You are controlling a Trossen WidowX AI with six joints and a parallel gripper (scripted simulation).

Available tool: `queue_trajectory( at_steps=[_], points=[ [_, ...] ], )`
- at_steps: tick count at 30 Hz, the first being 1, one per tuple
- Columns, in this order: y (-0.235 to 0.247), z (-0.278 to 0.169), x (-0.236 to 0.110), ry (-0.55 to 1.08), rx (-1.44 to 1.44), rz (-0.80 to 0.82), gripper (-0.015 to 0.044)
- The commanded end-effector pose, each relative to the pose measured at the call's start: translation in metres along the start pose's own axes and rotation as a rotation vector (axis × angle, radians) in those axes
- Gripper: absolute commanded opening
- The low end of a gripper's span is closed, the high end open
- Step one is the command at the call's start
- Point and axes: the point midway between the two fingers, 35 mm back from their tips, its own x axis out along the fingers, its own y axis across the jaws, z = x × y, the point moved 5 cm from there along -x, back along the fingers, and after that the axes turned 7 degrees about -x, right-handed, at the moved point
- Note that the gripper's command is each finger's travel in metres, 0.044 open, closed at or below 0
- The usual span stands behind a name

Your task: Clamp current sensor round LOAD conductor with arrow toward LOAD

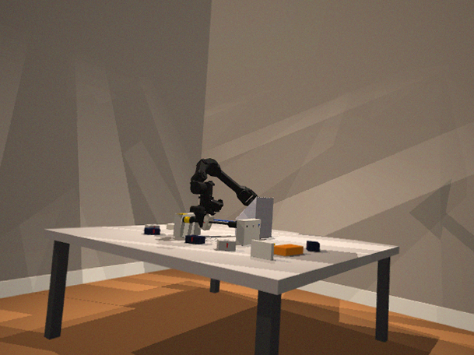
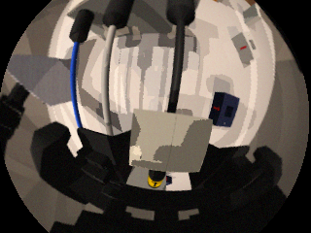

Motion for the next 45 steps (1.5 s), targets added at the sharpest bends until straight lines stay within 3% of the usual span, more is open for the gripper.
queue_trajectory(
  at_steps=[1, 3, 20, 31, 43, 45],
  points=[
    [0.0000, -0.0002, 0.0002, 0.000, 0.000, 0.000, 0.0000],
    [0.0000, -0.0002, 0.0002, 0.000, 0.000, 0.000, 0.0000],
    [0.0001, 0.0016, -0.0024, 0.000, 0.001, -0.005, 0.0440],
    [0.0002, -0.0001, 0.0000, 0.000, 0.000, 0.000, 0.0151],
    [0.0002, -0.0001, 0.0000, 0.000, 0.000, 0.000, 0.0066],
    [0.0002, -0.0001, -0.0007, 0.000, 0.000, 0.000, 0.0014]
  ],
)
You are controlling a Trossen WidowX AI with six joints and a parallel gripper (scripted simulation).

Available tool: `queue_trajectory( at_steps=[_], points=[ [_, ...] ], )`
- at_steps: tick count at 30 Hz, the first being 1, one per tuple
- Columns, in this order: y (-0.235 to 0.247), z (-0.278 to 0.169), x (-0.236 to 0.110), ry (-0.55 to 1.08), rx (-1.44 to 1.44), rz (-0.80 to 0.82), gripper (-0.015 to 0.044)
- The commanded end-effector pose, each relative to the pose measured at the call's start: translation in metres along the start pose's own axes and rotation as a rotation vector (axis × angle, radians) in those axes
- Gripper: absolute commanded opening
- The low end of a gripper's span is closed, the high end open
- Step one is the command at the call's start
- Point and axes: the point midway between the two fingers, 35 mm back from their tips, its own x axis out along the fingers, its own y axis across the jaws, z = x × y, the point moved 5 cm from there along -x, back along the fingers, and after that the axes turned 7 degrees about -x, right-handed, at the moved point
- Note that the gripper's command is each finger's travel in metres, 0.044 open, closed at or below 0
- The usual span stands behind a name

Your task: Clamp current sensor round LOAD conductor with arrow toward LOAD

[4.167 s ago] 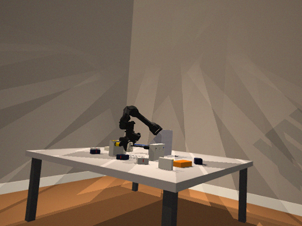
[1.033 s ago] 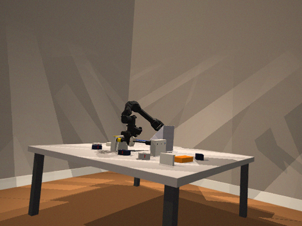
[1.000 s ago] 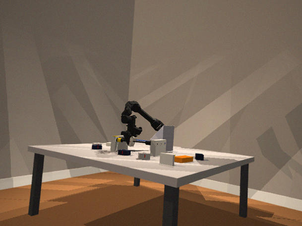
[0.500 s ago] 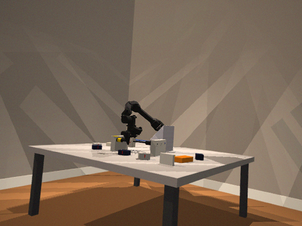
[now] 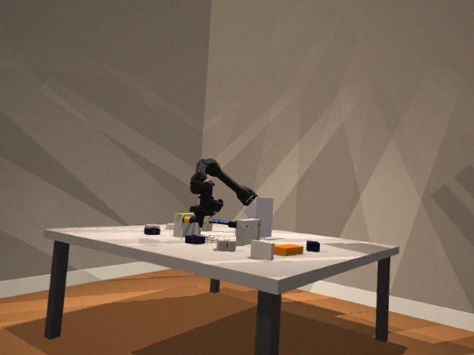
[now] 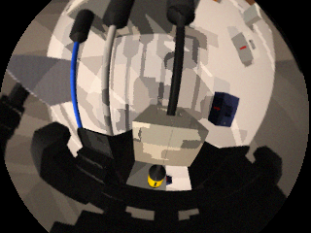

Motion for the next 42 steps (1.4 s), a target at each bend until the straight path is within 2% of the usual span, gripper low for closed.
queue_trajectory(
  at_steps=[1, 31, 41, 42],
  points=[
    [0.0000, -0.0001, -0.0013, 0.000, 0.001, -0.001, 0.0000],
    [-0.0014, -0.0004, 0.0050, 0.000, -0.002, 0.002, 0.0000],
    [-0.0014, 0.0001, 0.0003, 0.000, -0.002, 0.001, 0.0262],
    [-0.0014, 0.0001, 0.0003, 0.000, -0.002, 0.001, 0.0268]
  ],
)
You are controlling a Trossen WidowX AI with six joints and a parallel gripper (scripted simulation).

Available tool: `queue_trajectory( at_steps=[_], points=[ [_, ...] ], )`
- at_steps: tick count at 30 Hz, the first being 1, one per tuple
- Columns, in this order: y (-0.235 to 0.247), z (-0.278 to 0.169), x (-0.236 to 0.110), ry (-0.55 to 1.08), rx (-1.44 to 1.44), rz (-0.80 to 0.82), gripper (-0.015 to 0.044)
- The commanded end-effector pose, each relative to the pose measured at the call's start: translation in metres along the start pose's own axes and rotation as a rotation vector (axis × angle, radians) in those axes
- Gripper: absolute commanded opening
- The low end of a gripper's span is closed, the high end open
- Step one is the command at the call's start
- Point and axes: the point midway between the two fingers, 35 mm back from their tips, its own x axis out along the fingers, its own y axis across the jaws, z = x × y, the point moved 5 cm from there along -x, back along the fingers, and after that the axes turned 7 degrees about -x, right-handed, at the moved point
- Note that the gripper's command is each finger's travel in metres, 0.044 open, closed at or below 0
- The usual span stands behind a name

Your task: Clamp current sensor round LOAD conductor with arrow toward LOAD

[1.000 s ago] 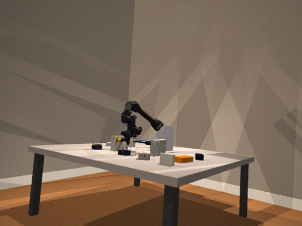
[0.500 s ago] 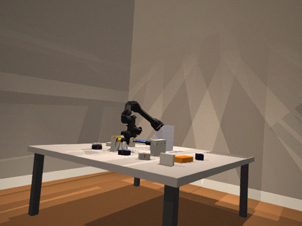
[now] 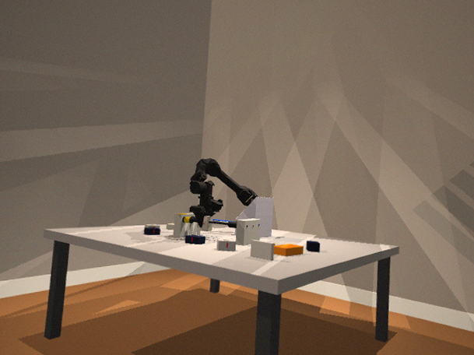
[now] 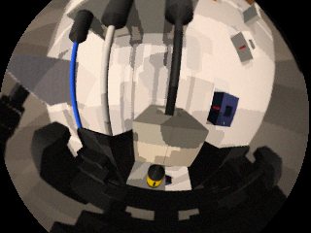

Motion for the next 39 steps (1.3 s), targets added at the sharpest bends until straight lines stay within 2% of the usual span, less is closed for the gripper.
queue_trajectory(
  at_steps=[1, 32, 39],
  points=[
    [0.0002, 0.0000, -0.0001, 0.000, 0.000, 0.001, 0.0268],
    [0.0002, 0.0000, -0.0001, 0.000, 0.000, 0.001, 0.0268],
    [0.0002, 0.0000, -0.0001, 0.000, 0.000, 0.001, 0.0440]
  ],
)
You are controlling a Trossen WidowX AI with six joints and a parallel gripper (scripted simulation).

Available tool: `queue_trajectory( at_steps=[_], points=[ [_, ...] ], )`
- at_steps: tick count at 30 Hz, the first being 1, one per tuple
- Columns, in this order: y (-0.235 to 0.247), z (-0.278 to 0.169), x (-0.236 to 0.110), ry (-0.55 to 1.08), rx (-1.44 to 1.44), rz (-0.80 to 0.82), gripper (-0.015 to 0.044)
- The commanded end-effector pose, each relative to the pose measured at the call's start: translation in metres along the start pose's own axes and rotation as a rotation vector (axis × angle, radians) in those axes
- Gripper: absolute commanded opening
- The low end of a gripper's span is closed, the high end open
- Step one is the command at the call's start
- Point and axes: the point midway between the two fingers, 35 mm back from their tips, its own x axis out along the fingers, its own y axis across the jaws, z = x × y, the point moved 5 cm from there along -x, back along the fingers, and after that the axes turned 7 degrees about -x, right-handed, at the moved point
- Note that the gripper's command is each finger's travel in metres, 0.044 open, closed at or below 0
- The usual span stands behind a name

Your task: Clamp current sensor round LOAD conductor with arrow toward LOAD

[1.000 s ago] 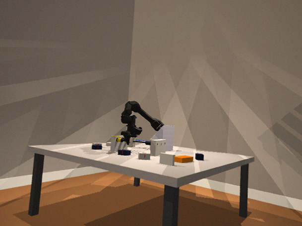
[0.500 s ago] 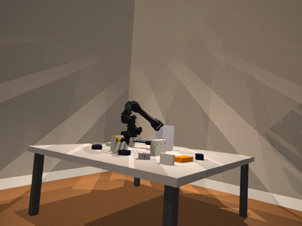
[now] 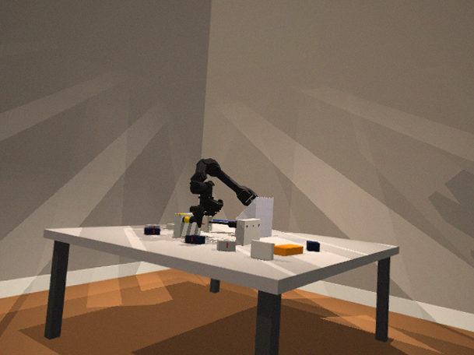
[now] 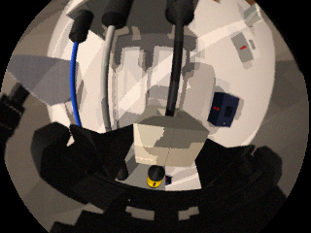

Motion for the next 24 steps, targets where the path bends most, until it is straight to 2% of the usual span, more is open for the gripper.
queue_trajectory(
  at_steps=[1, 9, 11, 14, 16, 24],
  points=[
    [0.000, 0.000, 0.000, 0.000, 0.000, 0.001, 0.0440],
    [0.000, 0.000, -0.003, -0.001, 0.000, 0.000, 0.0440],
    [-0.003, 0.000, -0.027, -0.003, 0.001, -0.003, 0.0440],
    [-0.002, 0.000, -0.083, -0.006, 0.003, -0.006, 0.0440],
    [0.000, 0.000, -0.105, -0.005, 0.004, -0.007, 0.0440],
    [0.001, 0.000, -0.110, -0.004, 0.004, -0.007, 0.0440]
  ],
)
